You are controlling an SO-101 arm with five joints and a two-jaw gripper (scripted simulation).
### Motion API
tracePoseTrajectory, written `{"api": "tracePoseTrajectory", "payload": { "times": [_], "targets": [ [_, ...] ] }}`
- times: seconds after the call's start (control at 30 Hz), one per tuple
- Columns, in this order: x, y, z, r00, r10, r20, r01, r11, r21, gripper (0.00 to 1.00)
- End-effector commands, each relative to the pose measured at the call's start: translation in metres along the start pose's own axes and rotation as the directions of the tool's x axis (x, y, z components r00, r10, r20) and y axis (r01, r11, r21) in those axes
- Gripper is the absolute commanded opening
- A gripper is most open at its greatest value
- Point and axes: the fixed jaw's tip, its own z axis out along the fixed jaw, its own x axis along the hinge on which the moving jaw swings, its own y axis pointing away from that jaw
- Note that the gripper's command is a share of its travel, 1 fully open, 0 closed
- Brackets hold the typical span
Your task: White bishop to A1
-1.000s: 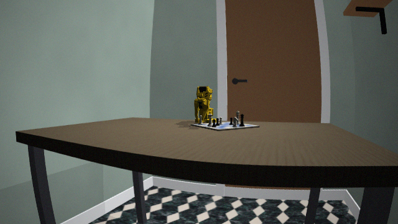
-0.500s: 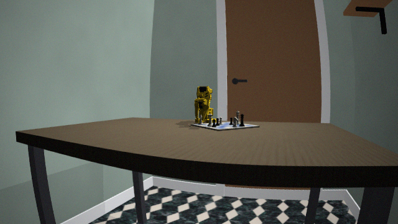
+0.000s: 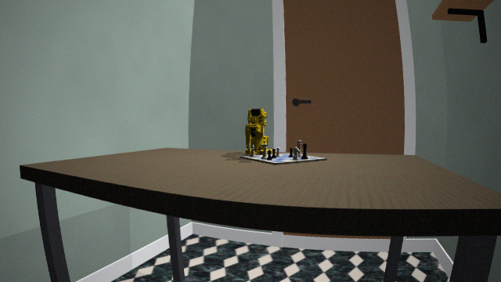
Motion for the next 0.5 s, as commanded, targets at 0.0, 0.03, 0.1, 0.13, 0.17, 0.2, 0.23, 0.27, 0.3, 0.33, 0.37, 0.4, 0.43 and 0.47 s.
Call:
{"api": "tracePoseTrajectory", "payload": {
  "times": [0.0,0.03,0.1,0.13,0.17,0.2,0.23,0.27,0.3,0.33,0.37,0.4,0.43,0.47],
  "targets": [
    [0.0033,0.0016,0.0009,1.0,-0.001,-0.012,0.001,1.0,-0.007,0.1],
    [0.0033,0.0016,0.0009,1.0,-0.001,-0.012,0.001,1.0,-0.007,0.1],
    [0.0033,0.0016,0.0009,1.0,-0.001,-0.012,0.001,1.0,-0.007,0.1],
    [0.0033,0.0016,0.0009,1.0,-0.001,-0.012,0.001,1.0,-0.007,0.1],
    [0.0033,0.0016,0.0009,1.0,-0.001,-0.012,0.001,1.0,-0.007,0.1],
    [0.0033,0.0016,0.0008,1.0,-0.001,-0.012,0.001,1.0,-0.007,0.1],
    [0.0031,0.0016,0.0006,1.0,-0.001,-0.012,0.001,1.0,-0.007,0.1],
    [0.003,0.0016,0.0003,1.0,-0.001,-0.012,0.001,1.0,-0.007,0.1],
    [0.0027,0.0016,0.0,1.0,-0.001,-0.012,0.001,1.0,-0.007,0.1],
    [0.0024,0.0016,-0.0006,1.0,-0.001,-0.012,0.001,1.0,-0.007,0.1],
    [0.0024,0.0016,-0.0006,1.0,-0.001,-0.012,0.001,1.0,-0.007,0.1],
    [0.0024,0.0016,-0.0006,1.0,-0.001,-0.012,0.001,1.0,-0.007,0.1],
    [0.002,0.0016,-0.0012,1.0,-0.001,-0.012,0.001,1.0,-0.007,0.1],
    [0.0015,0.0016,-0.002,1.0,-0.001,-0.012,0.001,1.0,-0.007,0.1]
  ]
}}
